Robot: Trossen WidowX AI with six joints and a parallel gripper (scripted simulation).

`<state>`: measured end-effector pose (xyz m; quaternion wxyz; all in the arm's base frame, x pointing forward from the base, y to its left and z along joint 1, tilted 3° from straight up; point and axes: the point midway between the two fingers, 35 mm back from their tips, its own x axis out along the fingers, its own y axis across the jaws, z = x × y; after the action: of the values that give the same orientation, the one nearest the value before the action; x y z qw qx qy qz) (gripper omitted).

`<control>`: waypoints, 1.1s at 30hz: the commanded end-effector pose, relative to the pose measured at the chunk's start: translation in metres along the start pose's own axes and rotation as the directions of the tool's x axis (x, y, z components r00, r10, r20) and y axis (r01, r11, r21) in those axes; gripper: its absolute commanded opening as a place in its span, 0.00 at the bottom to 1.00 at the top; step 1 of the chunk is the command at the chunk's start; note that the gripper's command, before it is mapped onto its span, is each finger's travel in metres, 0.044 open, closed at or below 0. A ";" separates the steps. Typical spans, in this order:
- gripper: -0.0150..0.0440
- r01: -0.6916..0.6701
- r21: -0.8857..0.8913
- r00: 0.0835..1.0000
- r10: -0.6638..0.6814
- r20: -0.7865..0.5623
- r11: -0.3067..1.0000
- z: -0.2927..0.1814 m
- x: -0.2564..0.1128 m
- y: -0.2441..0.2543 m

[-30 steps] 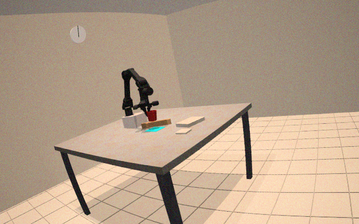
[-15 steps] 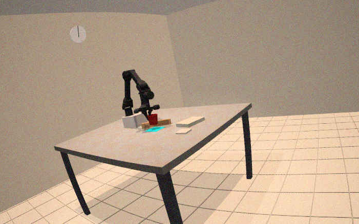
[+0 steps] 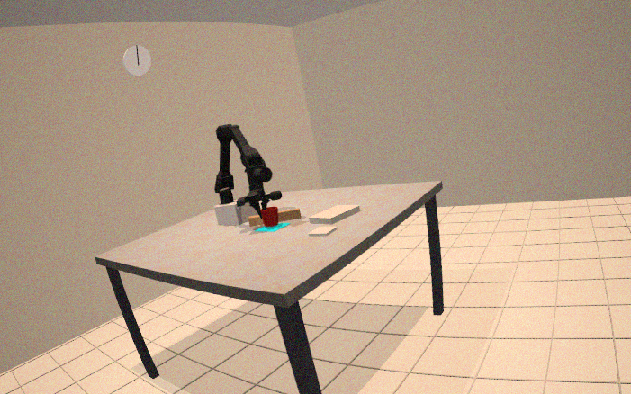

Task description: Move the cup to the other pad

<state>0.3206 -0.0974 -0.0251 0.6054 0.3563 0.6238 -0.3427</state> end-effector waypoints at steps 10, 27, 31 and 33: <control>0.25 0.001 0.000 1.000 -0.001 -0.001 1.000 0.000 0.002 0.000; 0.47 0.001 0.000 1.000 -0.001 -0.001 1.000 0.000 0.000 0.000; 0.47 0.002 -0.001 1.000 -0.002 -0.001 1.000 0.000 -0.007 0.000; 0.47 0.002 -0.001 1.000 -0.002 -0.001 1.000 0.000 -0.011 0.000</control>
<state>0.3183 -0.0967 -0.0221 0.6015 0.3555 0.6276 -0.3435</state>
